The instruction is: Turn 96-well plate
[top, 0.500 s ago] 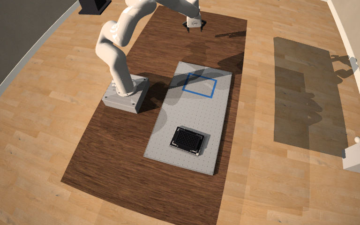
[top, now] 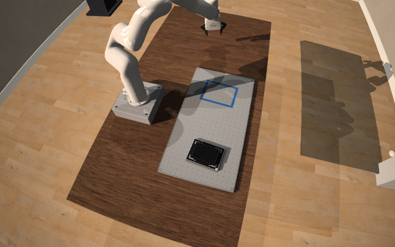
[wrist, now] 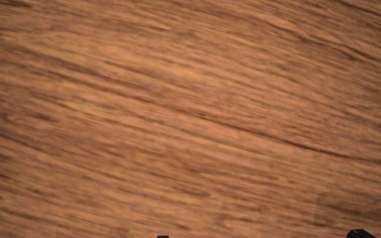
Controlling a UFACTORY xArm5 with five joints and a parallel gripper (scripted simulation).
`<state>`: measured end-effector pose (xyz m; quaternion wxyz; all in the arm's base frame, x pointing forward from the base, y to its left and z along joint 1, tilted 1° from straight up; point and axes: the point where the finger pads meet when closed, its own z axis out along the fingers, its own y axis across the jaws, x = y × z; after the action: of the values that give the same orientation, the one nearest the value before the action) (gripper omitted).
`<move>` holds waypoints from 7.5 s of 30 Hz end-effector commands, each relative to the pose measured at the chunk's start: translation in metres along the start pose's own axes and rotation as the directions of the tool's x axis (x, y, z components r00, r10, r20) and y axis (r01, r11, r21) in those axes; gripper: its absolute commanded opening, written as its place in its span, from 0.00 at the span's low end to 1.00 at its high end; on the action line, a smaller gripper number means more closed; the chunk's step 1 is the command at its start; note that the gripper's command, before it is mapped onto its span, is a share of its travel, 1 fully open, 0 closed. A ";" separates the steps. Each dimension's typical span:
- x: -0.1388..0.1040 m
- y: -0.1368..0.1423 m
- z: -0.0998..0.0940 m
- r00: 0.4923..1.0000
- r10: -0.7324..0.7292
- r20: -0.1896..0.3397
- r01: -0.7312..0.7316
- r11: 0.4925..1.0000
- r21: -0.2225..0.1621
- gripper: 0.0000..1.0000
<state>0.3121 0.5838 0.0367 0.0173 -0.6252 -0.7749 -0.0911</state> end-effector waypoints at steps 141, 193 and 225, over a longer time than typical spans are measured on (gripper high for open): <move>-0.412 0.091 -0.227 0.327 0.940 0.098 -0.936 0.336 -0.106 1.00; -0.560 0.014 -0.266 -0.338 0.940 0.048 -0.928 -0.324 -0.182 1.00; -0.682 -0.019 -0.205 -0.354 0.934 0.045 -0.922 -0.341 -0.185 1.00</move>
<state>0.4208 -0.0949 0.1507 -0.0008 -0.9972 0.0744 -0.0054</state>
